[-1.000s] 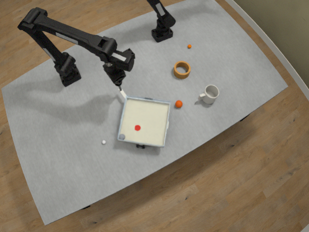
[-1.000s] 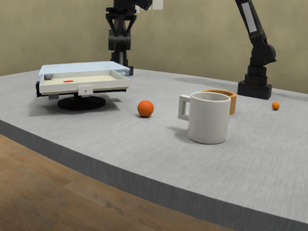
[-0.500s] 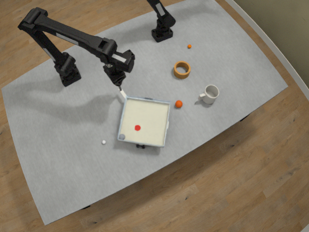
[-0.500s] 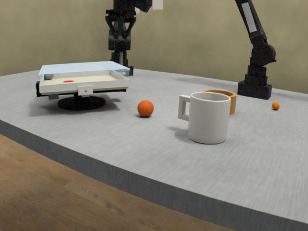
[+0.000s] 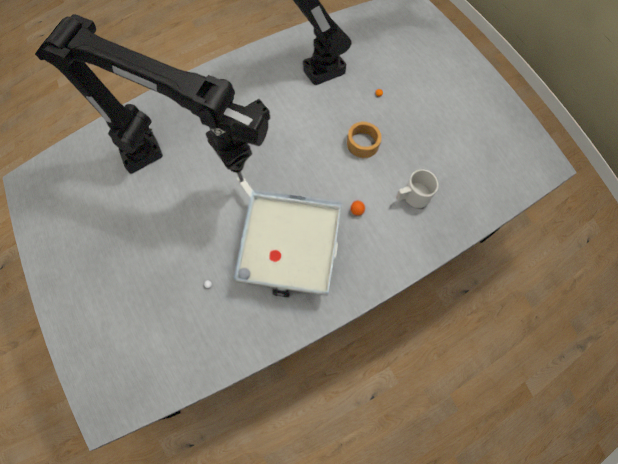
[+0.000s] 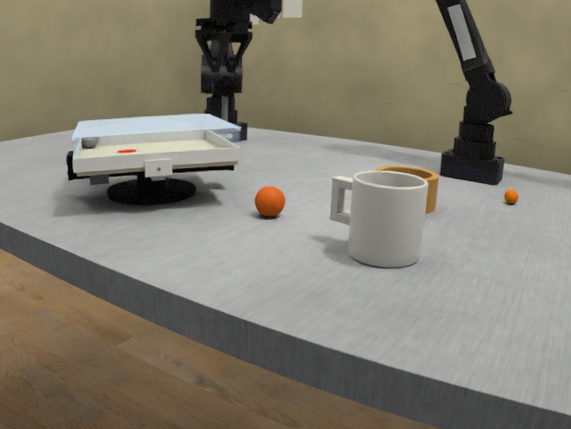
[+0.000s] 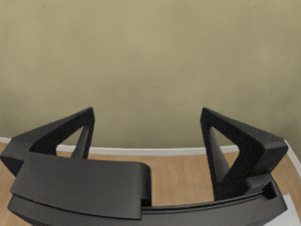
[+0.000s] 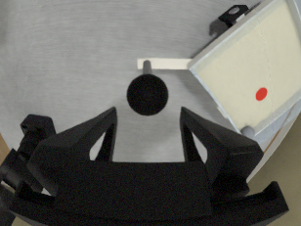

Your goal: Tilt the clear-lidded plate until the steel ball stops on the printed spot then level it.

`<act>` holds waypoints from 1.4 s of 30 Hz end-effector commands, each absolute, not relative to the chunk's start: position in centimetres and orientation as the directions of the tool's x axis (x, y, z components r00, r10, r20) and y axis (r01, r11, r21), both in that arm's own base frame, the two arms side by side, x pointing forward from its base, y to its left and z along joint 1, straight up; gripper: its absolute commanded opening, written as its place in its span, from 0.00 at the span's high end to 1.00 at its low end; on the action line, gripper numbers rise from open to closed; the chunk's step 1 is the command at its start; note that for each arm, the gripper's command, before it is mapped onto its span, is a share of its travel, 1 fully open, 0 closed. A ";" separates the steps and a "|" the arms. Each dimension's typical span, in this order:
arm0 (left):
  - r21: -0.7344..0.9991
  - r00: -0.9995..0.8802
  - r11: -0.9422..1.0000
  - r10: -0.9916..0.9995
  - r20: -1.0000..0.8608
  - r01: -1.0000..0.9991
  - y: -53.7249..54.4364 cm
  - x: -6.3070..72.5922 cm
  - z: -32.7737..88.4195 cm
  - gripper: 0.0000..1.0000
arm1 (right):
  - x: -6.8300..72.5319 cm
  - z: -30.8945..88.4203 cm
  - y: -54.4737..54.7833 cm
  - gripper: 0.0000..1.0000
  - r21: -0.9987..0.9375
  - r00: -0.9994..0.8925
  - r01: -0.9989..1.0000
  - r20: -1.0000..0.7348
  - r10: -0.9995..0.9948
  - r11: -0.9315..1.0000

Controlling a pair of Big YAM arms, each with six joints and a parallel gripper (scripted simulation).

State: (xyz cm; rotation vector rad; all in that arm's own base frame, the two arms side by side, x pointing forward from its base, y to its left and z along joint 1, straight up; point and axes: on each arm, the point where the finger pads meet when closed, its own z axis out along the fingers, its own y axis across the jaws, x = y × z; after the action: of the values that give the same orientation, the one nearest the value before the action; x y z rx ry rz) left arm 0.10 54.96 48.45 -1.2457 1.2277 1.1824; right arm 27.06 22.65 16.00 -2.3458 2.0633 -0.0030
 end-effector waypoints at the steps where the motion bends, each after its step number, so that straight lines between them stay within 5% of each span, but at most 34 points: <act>1: 0.000 0.000 -0.011 0.000 -1.000 -1.000 54.5 -0.6 50.1 0.00 | 27.4 14.9 22.3 0.43 -0.001 0.130 -0.992 0.001 -0.992 -0.130; 42: 0.000 0.000 -0.011 0.000 -1.000 -1.000 54.5 -0.6 50.1 0.00 | 27.5 14.5 22.3 0.43 -0.002 0.130 -0.992 0.000 -0.992 -0.130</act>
State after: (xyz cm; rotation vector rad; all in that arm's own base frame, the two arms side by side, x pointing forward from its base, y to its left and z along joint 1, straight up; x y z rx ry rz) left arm 0.10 54.96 48.45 -1.2457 1.2277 1.1824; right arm 27.14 22.71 15.86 -2.3422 2.0600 -0.0042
